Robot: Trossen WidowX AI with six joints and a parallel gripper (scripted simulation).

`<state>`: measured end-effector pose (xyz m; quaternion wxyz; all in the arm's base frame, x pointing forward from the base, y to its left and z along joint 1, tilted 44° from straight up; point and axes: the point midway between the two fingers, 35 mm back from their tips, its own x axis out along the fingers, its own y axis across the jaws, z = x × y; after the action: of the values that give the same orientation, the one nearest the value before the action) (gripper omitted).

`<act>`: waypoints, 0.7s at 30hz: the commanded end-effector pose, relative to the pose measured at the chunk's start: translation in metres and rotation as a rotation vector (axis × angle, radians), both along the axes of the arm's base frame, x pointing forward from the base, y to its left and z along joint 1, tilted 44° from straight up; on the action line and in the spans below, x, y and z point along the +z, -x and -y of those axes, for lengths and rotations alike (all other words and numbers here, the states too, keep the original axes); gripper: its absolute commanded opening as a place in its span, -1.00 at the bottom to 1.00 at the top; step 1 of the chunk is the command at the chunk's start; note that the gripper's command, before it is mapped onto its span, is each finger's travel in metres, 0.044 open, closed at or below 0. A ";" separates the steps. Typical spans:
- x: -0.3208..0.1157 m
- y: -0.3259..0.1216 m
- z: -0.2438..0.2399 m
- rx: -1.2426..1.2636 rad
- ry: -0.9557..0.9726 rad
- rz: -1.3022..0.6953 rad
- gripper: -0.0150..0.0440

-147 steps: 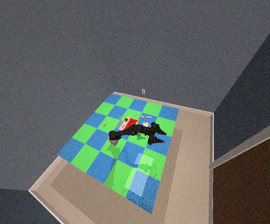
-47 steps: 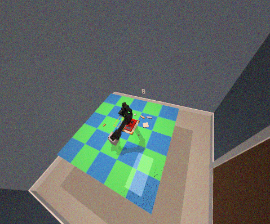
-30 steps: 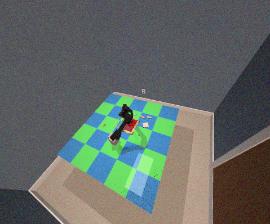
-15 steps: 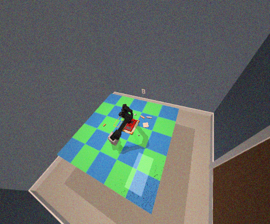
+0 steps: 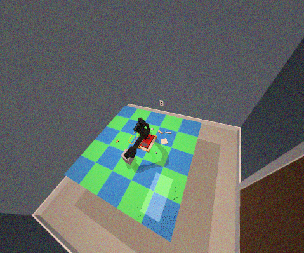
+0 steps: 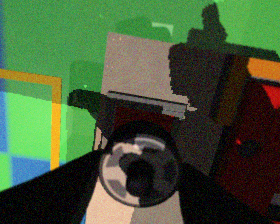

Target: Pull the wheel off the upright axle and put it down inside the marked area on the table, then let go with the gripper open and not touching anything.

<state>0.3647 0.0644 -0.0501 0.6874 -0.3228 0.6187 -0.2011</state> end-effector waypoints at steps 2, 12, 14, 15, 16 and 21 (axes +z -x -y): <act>0.004 0.001 -0.006 0.008 -0.002 0.002 -0.49; 0.006 0.001 -0.008 0.009 -0.002 0.002 -0.49; 0.006 0.002 -0.008 0.009 -0.002 0.002 -0.49; 0.007 0.002 -0.008 0.009 -0.002 0.002 -0.49; 0.007 0.002 -0.009 0.009 -0.002 0.002 -0.49; 0.008 0.002 -0.010 0.010 -0.002 0.003 -0.49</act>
<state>0.3652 0.0648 -0.0488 0.6874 -0.3195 0.6194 -0.2044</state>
